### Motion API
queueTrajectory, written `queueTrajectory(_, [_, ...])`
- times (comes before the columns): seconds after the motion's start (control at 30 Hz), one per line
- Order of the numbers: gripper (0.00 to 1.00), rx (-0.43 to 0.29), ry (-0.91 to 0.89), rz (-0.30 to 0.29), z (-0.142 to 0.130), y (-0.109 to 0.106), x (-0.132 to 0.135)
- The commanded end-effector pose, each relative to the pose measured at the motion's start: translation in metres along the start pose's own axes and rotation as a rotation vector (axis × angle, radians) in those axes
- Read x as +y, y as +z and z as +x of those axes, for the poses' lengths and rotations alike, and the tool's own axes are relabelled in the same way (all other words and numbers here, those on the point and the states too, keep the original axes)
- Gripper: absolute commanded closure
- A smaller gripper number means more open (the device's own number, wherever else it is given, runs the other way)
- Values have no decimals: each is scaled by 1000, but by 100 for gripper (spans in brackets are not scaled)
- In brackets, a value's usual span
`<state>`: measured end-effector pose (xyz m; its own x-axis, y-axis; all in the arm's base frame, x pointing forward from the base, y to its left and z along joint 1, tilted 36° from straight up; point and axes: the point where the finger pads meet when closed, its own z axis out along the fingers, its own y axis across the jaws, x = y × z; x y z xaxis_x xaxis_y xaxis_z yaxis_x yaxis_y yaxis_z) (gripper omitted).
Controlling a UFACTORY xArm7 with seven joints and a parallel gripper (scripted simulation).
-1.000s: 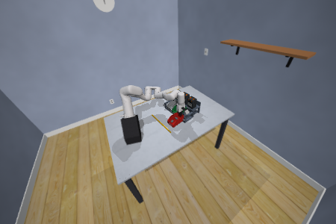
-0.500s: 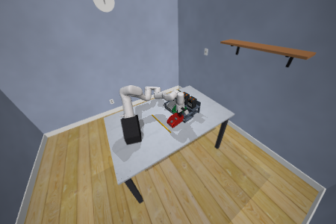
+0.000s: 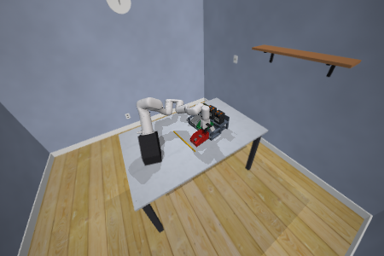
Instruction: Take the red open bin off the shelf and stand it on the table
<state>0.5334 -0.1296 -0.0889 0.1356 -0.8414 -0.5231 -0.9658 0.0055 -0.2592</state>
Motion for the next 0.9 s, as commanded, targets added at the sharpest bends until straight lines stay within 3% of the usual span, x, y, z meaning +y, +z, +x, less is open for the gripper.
queueTrajectory(0.0, [100, 4, 0, 4, 1, -2, 6])
queueTrajectory(0.87, [100, 4, 0, 3, 1, -2, 15])
